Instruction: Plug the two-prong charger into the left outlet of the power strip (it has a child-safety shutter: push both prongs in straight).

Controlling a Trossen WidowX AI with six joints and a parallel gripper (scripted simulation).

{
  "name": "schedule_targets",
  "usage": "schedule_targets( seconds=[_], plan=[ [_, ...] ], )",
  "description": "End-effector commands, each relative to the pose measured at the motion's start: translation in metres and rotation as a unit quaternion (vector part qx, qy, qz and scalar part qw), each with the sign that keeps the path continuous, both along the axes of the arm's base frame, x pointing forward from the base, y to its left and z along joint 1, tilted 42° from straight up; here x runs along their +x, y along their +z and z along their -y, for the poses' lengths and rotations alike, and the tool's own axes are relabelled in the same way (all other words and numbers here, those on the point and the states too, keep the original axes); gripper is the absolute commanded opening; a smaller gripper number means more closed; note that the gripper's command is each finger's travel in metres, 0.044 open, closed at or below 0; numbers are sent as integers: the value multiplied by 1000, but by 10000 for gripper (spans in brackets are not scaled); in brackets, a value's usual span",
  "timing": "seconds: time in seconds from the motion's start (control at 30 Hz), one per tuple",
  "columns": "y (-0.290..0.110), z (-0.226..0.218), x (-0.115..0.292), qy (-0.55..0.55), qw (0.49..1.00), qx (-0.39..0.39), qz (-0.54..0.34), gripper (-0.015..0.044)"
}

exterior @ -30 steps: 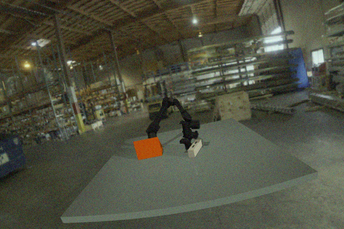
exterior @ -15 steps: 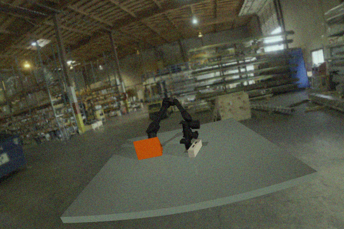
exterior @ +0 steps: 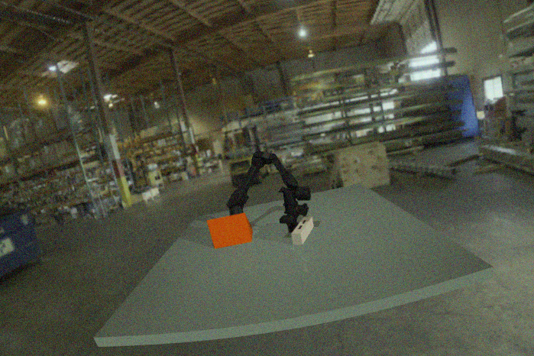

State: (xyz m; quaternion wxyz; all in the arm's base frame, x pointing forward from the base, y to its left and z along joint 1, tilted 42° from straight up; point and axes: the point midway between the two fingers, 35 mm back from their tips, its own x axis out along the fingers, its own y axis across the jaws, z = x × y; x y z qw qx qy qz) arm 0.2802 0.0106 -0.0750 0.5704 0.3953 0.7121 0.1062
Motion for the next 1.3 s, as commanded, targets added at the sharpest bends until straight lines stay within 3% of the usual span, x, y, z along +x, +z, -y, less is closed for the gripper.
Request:
schedule_targets(
  seconds=[0.0,1.27],
  plan=[
    [0,0,2,-1,1000,1,1,0],
    [-2,3,10,-1,1000,1,1,0]
  ],
)
